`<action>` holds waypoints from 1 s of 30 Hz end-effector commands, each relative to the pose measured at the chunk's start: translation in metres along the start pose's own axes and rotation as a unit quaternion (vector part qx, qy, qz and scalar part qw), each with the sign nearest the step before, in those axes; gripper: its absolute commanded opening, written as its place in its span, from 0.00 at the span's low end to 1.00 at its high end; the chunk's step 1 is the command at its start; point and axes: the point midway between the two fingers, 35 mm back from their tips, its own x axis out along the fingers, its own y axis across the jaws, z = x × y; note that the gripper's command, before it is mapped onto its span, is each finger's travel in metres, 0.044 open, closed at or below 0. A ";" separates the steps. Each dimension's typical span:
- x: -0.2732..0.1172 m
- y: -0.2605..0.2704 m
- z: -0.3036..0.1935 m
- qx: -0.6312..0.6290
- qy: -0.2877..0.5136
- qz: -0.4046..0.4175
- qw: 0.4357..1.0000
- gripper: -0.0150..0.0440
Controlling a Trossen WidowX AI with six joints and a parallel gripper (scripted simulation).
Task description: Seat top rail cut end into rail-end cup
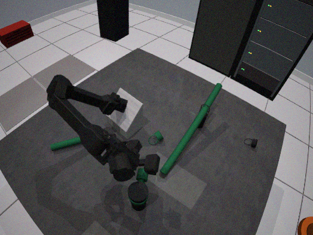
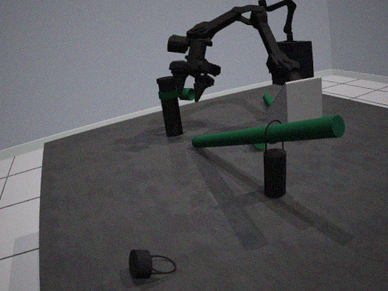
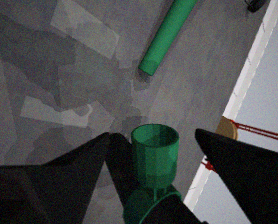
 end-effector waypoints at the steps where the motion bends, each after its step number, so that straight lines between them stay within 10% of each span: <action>1: 0.008 0.000 0.001 -0.003 -0.001 -0.002 1.000 1.00; 9: 0.020 0.001 0.001 -0.003 0.000 -0.002 1.000 1.00; 22: 0.020 0.001 0.002 -0.003 0.000 -0.002 1.000 0.42; 30: 0.022 -0.003 0.001 0.019 0.012 -0.002 1.000 0.25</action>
